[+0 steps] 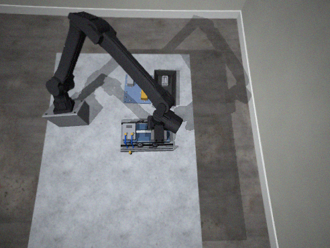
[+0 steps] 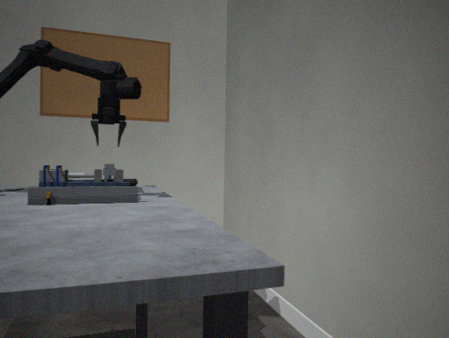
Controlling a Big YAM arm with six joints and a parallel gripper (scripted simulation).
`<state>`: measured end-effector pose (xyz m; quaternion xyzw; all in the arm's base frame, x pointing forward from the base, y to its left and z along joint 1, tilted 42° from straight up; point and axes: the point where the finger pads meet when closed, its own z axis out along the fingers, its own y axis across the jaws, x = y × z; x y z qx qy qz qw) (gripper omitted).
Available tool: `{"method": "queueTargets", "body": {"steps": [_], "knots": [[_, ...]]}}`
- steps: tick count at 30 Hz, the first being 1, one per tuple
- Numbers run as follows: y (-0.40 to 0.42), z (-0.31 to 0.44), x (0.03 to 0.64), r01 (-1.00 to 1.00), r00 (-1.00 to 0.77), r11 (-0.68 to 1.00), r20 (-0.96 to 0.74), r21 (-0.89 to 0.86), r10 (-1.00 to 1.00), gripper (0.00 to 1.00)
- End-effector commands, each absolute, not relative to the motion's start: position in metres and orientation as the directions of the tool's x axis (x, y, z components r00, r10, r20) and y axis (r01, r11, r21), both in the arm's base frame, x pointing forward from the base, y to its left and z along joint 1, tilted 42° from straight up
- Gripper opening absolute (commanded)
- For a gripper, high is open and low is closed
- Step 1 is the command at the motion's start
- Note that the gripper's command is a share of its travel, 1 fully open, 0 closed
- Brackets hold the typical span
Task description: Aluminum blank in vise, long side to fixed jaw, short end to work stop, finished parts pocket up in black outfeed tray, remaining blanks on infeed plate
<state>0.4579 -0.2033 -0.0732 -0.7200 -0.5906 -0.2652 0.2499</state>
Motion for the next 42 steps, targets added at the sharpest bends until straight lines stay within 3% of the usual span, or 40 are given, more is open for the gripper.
{"method": "queueTargets", "body": {"steps": [1,42], "knots": [[-0.212,-0.049,0.474,0.984,0.137,-0.177,0.66,-0.006,0.738,0.64],[-0.189,-0.076,0.47,0.985,0.145,-0.171,0.668,-0.027,0.73,0.64]]}}
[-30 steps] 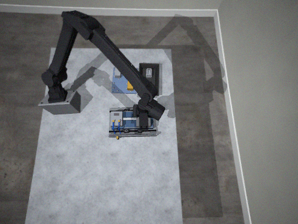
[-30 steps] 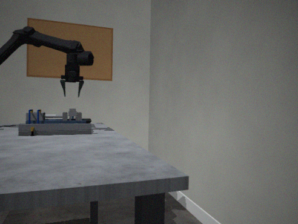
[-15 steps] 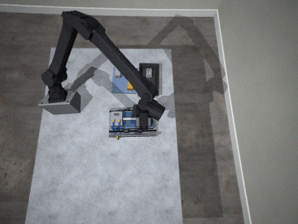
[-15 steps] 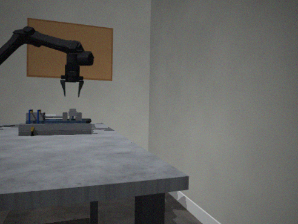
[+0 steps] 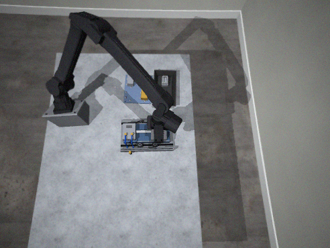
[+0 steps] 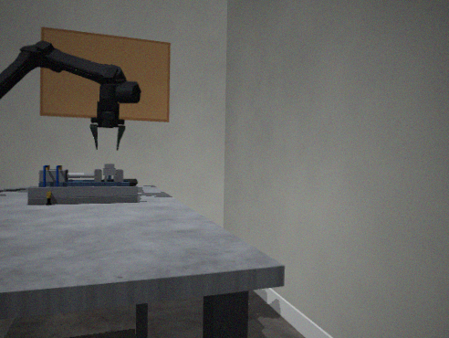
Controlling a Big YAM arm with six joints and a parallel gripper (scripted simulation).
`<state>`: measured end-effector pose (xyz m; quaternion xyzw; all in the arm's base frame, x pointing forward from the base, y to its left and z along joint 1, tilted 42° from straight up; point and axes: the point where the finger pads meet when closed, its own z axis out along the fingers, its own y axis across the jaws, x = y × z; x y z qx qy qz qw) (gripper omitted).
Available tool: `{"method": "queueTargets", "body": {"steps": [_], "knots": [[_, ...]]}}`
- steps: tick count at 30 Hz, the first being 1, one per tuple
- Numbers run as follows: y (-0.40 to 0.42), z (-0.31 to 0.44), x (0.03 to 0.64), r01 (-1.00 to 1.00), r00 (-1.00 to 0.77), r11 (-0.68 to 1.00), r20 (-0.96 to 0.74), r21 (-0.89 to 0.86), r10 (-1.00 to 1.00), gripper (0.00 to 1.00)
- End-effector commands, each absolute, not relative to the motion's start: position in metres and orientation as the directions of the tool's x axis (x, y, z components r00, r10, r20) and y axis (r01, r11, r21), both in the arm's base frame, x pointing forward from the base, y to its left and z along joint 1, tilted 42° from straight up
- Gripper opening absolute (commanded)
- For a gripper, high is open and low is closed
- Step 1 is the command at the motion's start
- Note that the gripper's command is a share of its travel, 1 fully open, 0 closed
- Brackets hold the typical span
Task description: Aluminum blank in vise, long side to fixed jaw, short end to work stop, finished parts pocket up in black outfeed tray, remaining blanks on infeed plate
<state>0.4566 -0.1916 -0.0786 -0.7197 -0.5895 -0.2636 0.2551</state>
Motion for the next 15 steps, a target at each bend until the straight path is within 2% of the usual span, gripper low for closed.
{"method": "queueTargets", "body": {"steps": [1,15], "knots": [[-0.188,-0.079,0.47,0.985,0.146,-0.171,0.669,-0.029,0.729,0.64],[-0.171,-0.104,0.47,0.984,0.154,-0.171,0.673,-0.041,0.723,0.64]]}}
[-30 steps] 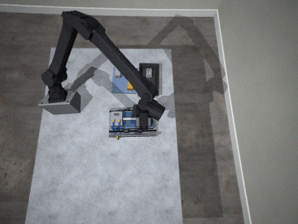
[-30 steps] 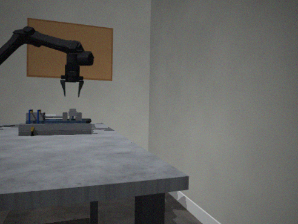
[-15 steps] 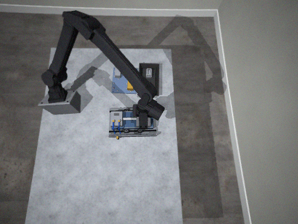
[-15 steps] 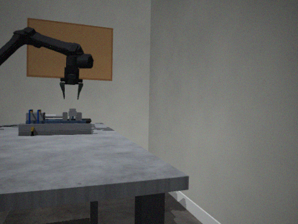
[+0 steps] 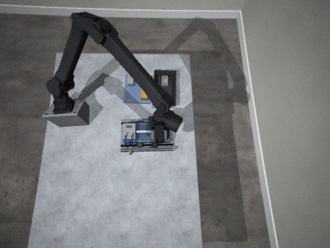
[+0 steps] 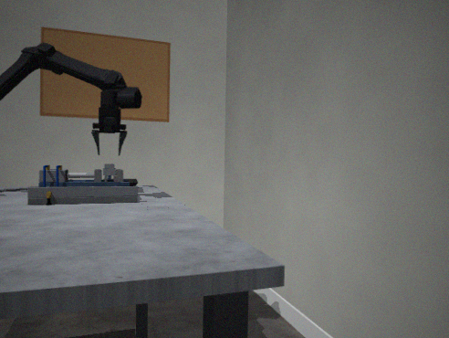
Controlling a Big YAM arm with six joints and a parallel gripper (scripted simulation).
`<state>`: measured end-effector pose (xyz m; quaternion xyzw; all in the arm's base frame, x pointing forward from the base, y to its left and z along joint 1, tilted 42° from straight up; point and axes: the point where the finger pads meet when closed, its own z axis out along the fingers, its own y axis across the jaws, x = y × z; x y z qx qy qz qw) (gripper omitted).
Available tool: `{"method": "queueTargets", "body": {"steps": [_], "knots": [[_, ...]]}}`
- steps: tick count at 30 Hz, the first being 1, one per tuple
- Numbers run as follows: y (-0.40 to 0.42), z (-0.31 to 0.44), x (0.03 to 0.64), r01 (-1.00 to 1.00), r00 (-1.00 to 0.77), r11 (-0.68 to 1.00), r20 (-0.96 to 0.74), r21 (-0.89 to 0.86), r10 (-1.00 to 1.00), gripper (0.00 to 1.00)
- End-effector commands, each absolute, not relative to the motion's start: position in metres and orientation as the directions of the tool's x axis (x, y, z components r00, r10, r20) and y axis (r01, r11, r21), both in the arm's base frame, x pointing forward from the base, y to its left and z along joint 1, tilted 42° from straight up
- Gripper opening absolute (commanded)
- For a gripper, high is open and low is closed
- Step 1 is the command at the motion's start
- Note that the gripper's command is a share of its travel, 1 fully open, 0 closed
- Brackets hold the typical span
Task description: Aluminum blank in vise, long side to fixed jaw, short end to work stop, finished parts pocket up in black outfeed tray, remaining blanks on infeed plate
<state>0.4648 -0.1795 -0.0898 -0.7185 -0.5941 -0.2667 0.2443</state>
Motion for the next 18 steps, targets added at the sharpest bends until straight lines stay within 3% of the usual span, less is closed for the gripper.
{"method": "queueTargets", "body": {"steps": [1,18], "knots": [[-0.169,-0.106,0.469,0.984,0.155,-0.171,0.673,-0.043,0.723,0.64],[-0.16,-0.119,0.469,0.983,0.162,-0.177,0.674,-0.047,0.721,0.64]]}}
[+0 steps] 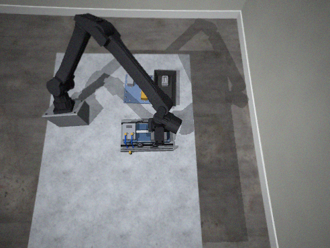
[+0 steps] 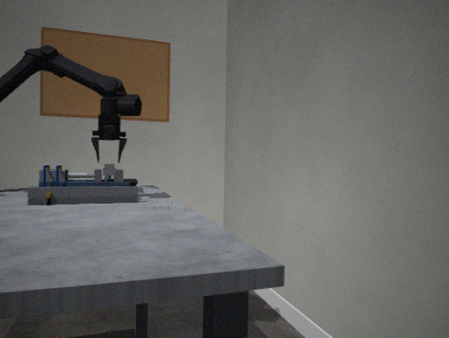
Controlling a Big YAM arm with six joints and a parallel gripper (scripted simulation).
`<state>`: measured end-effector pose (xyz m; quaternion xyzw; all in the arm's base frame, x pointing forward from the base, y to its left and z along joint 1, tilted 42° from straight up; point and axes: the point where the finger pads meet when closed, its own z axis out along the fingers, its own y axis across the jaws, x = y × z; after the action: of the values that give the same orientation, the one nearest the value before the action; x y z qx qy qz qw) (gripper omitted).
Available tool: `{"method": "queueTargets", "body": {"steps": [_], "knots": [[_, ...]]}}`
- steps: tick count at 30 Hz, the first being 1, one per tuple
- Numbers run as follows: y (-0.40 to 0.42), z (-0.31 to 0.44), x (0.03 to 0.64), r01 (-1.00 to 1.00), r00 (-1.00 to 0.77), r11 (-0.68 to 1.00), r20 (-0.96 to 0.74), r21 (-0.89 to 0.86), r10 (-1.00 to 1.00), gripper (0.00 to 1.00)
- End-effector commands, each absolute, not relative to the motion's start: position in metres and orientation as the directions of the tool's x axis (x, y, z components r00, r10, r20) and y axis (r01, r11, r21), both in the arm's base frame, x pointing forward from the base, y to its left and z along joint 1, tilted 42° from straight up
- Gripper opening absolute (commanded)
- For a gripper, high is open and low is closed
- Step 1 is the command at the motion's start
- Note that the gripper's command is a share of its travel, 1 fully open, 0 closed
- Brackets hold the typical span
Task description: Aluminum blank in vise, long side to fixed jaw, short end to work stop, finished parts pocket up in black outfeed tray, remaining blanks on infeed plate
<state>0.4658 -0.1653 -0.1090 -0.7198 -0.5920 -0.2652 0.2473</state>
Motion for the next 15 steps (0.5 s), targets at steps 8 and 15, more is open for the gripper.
{"method": "queueTargets", "body": {"steps": [8,15], "knots": [[-0.1615,-0.1176,0.4764,0.985,0.146,-0.17,0.67,-0.03,0.728,0.64],[-0.1652,-0.1167,0.478,0.985,0.144,-0.173,0.669,-0.023,0.729,0.64]]}}
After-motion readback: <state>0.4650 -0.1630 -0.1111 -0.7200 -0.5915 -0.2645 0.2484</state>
